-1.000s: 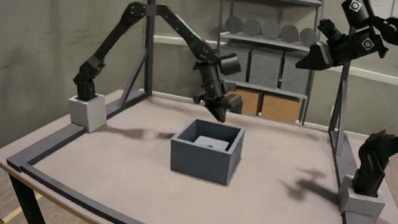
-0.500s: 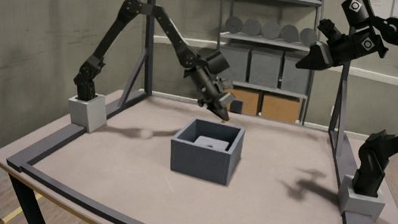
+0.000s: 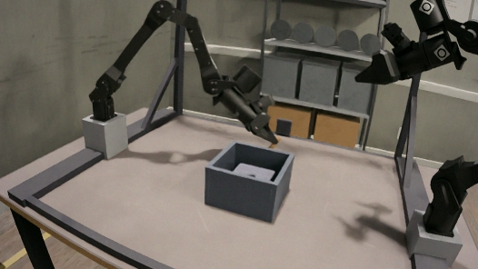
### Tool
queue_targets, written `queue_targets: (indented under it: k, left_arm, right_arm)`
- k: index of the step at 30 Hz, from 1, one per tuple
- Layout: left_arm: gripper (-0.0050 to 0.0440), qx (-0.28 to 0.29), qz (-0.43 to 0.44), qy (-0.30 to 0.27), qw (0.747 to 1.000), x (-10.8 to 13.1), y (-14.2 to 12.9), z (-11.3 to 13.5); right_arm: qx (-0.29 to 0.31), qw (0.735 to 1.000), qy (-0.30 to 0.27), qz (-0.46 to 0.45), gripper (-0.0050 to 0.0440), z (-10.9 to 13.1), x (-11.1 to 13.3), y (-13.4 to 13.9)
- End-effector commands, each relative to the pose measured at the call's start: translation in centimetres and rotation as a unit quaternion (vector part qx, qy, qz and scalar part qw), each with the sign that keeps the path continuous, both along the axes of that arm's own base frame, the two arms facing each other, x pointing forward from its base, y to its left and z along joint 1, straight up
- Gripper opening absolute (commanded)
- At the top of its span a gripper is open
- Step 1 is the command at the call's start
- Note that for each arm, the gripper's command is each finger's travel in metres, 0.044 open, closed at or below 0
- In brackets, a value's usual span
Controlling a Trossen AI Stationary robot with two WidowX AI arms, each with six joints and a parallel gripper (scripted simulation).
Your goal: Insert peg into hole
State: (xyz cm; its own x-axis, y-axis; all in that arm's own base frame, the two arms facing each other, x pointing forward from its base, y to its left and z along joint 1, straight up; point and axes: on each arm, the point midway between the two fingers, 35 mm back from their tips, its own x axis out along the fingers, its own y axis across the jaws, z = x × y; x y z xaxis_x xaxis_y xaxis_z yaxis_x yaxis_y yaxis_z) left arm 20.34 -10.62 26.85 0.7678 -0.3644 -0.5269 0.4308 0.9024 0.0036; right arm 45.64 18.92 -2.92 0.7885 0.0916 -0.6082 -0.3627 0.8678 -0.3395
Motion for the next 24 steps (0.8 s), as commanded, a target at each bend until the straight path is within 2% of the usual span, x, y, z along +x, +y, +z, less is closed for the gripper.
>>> queue_targets:
  k: [1,8,10,11,16,19,21,23,24]
  left_arm:
    - [0.0440,-0.005,0.002,-0.004,1.000,0.0,0.0,0.5]
    - [0.0440,-0.005,0.002,-0.004,1.000,0.0,0.0,0.5]
    - [0.0440,-0.005,0.002,-0.004,1.000,0.0,0.0,0.5]
    - [0.0440,-0.005,0.002,-0.004,1.000,0.0,0.0,0.5]
    - [0.0440,-0.005,0.002,-0.004,1.000,0.0,0.0,0.5]
    - [0.0440,-0.005,0.002,-0.004,1.000,0.0,0.0,0.5]
    - [0.0440,-0.005,0.002,-0.004,1.000,0.0,0.0,0.5]
    - [0.0440,-0.005,0.002,-0.004,1.000,0.0,0.0,0.5]
    - [0.0440,-0.005,0.002,-0.004,1.000,0.0,0.0,0.5]
  right_arm:
    - [0.030,0.997,-0.053,-0.037,0.0024,0.6,0.1,0.6]
    - [0.087,0.981,-0.142,-0.098,0.0024,1.8,0.9,1.7]
    - [0.087,0.981,-0.142,-0.098,0.0024,1.8,0.9,1.7]
    - [0.109,0.974,-0.170,-0.107,0.0024,2.8,1.2,1.9]
    - [0.150,0.947,-0.231,-0.163,0.0024,2.9,1.0,2.4]
    - [0.182,0.930,-0.265,-0.180,0.0024,3.9,1.0,2.7]
    - [0.193,0.924,-0.276,-0.181,0.0024,5.1,0.9,2.6]
    - [0.191,0.924,-0.276,-0.180,0.0024,5.1,0.9,2.6]
    - [0.185,0.927,-0.271,-0.181,0.0024,4.2,0.8,2.4]
